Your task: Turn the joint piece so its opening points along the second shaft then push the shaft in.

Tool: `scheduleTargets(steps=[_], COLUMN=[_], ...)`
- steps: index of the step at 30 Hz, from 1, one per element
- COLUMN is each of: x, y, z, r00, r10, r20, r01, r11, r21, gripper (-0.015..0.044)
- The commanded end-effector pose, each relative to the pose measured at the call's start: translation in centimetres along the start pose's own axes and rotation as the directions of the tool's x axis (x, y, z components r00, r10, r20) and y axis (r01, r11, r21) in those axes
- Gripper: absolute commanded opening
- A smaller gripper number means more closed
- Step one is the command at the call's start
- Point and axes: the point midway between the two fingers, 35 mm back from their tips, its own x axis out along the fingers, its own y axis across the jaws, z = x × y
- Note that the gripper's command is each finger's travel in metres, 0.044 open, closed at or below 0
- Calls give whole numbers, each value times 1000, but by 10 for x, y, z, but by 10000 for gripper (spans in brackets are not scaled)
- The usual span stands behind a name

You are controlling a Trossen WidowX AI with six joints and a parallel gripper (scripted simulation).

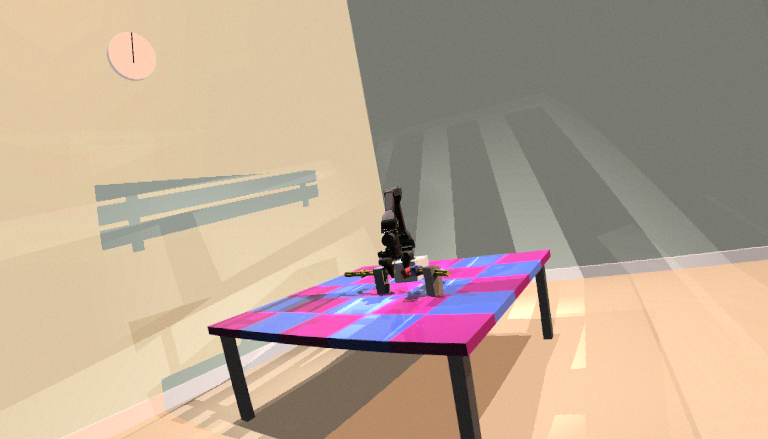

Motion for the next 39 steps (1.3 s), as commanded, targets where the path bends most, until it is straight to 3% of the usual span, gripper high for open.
scheduleTargets(steps=[1,7,31,39], x=[1,1,31,31], y=[2,0,0,0], z=[-18,-42,-43,-43], r00=[1000,1000,1000,1000], r10=[7,4,4,4], r20=[-1,-5,-4,-4], r01=[-7,-4,-4,-4], r11=[1000,1000,1000,1000], r21=[-4,1,1,1], gripper=[440,440,440,230])
